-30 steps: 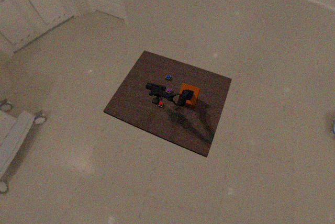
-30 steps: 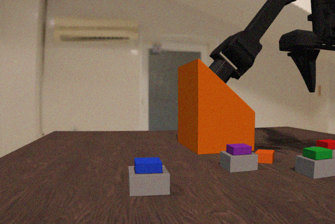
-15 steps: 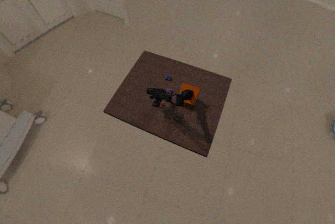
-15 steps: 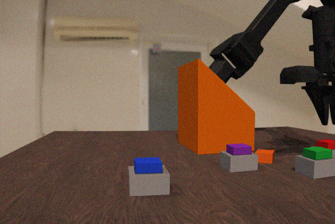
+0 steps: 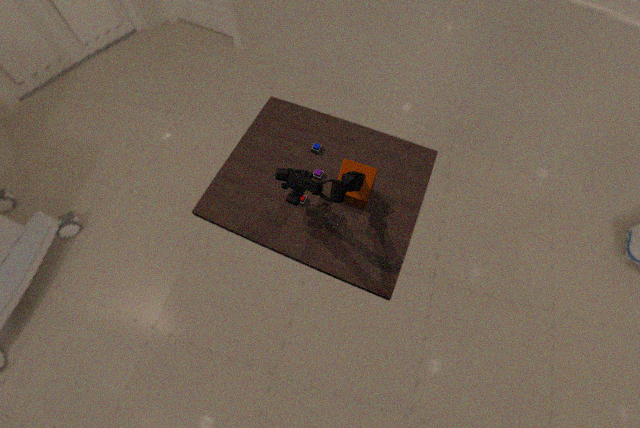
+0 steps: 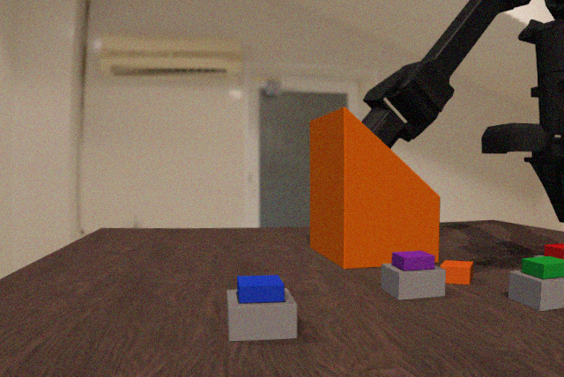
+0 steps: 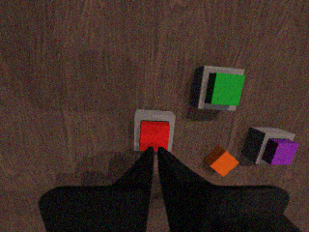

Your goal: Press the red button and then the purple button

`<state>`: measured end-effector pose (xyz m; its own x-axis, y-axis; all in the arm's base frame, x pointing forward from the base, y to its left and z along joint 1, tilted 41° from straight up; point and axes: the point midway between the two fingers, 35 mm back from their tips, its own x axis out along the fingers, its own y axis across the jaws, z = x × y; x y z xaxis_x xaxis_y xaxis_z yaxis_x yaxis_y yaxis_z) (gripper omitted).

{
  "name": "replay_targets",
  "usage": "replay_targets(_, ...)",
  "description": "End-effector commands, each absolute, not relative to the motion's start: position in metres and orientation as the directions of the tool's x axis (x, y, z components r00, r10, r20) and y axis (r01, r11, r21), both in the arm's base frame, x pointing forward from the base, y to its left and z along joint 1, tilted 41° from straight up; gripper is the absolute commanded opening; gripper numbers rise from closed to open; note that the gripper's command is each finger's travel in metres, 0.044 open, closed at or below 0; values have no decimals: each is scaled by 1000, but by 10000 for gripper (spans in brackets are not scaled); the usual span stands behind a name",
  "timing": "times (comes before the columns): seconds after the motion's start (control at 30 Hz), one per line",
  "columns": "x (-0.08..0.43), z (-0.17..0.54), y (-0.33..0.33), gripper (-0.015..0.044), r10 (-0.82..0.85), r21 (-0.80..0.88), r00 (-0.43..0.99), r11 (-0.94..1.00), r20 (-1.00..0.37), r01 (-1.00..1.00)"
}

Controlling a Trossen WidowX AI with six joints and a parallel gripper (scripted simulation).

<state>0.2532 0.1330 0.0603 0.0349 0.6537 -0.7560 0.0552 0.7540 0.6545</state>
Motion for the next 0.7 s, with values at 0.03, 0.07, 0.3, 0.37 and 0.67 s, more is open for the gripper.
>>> replay_targets(0.03, 254, 56, 136, 20, 651, 652, 36, 756, -758, 59)
replay_targets(0.07, 254, 55, 137, 20, 651, 652, 36, 756, -758, 59)
replay_targets(0.3, 254, 46, 144, 20, 652, 653, 36, 755, -758, 59)
replay_targets(0.37, 254, 43, 147, 20, 652, 653, 35, 755, -758, 59)
replay_targets(0.67, 254, 35, 155, 20, 653, 654, 35, 755, -757, 60)
